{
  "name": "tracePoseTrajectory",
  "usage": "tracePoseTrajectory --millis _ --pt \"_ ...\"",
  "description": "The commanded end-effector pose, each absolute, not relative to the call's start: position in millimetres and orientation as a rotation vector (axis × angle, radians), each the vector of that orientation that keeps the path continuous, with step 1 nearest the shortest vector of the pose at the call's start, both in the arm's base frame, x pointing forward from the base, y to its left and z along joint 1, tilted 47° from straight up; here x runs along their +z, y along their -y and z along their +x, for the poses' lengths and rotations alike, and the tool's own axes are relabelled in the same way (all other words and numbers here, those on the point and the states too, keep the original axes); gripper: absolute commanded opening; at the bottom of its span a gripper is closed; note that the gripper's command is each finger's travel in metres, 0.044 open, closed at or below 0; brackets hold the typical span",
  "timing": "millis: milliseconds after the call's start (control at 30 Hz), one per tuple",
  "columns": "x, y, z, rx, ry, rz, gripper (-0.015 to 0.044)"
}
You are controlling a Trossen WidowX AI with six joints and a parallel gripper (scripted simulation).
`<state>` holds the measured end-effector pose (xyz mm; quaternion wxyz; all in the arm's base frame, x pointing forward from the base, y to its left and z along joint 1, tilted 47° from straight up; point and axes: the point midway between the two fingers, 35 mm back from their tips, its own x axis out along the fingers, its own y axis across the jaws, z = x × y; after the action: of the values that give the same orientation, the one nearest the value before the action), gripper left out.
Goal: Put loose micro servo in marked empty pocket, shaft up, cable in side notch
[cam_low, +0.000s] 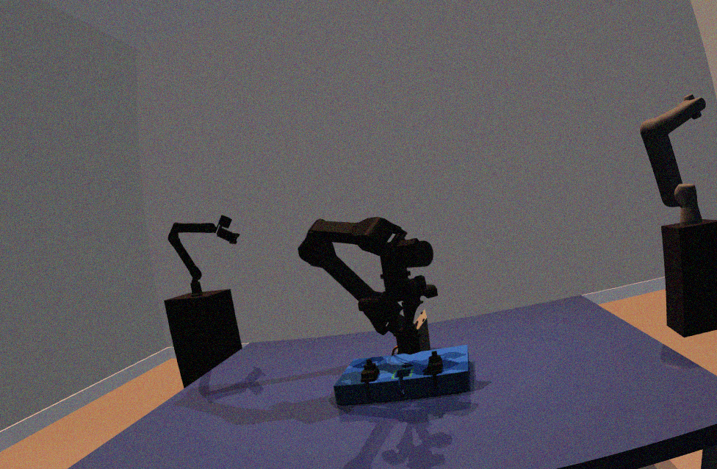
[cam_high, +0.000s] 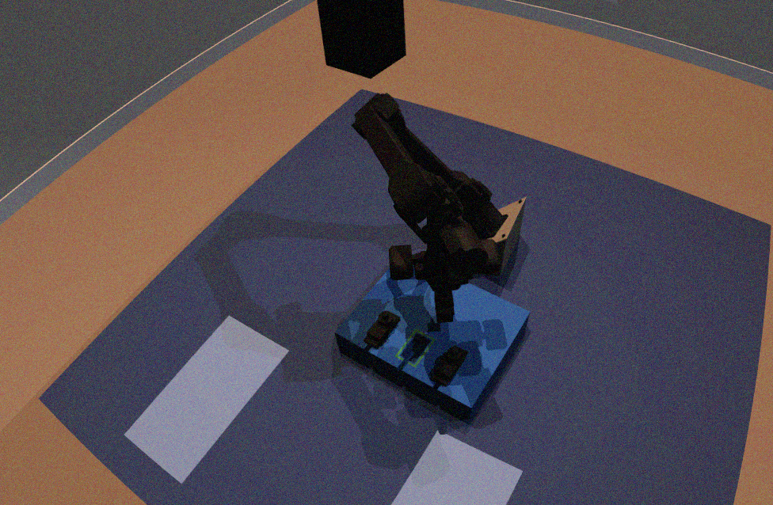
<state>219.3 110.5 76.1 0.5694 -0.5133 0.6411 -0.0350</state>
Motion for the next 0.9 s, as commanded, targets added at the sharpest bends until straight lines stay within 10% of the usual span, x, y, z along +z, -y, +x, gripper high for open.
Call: tracePoseTrajectory --millis 0,867 --pt "76.5 -110.5 219.8 0.014 -1.526 -1.313 0.0" --pt "76.5 -110.4 219.8 0.778 -1.57 -1.993 0.0"
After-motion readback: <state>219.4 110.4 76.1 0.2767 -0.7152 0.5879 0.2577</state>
